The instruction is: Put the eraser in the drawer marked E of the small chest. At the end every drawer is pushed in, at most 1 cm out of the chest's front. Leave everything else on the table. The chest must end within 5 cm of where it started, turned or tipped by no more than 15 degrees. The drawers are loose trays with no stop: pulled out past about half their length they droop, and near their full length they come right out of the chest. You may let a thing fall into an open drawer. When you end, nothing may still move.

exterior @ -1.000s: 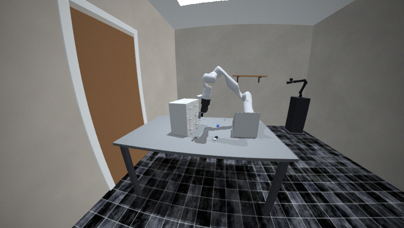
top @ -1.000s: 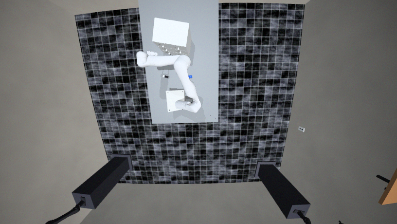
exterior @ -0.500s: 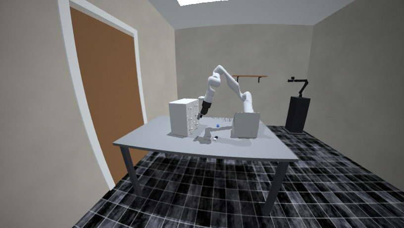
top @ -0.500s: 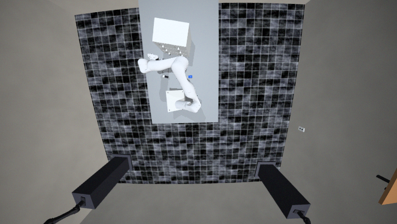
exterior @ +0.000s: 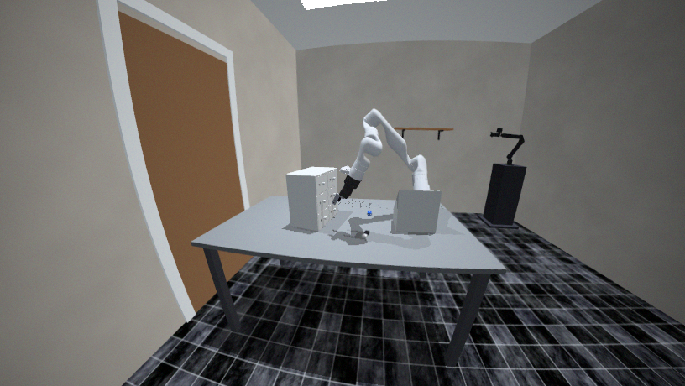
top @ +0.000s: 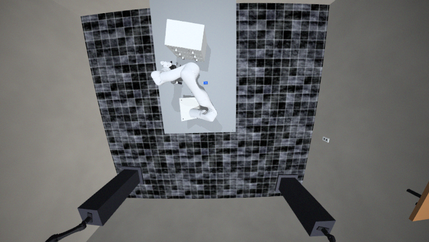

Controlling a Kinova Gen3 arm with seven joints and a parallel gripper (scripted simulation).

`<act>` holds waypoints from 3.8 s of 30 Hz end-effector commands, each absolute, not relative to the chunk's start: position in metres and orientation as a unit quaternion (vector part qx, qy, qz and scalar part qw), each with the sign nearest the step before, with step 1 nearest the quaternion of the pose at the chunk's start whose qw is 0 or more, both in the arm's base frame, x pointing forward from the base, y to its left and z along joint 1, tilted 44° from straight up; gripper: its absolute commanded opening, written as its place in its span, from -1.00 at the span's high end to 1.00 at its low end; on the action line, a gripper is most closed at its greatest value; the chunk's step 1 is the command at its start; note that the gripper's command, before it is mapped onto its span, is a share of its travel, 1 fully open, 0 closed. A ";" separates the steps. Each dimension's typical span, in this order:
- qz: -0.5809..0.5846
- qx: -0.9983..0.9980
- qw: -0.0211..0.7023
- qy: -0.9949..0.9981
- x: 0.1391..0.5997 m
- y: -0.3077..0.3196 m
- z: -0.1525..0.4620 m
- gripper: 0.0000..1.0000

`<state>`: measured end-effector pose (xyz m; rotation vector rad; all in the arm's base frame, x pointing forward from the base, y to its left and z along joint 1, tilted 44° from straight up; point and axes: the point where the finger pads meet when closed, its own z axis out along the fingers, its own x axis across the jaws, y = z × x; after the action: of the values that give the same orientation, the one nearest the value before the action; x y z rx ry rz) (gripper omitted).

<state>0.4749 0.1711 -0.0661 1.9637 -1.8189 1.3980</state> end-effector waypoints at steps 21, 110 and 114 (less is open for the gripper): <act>0.536 0.657 -0.020 -0.530 0.486 0.155 -0.082 -1.00; 0.643 0.635 -0.170 -0.393 0.518 0.092 -0.143 -1.00; 0.643 0.635 -0.170 -0.393 0.518 0.086 -0.149 -1.00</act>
<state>0.5199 0.0931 -0.1426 2.2474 -1.4006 2.2812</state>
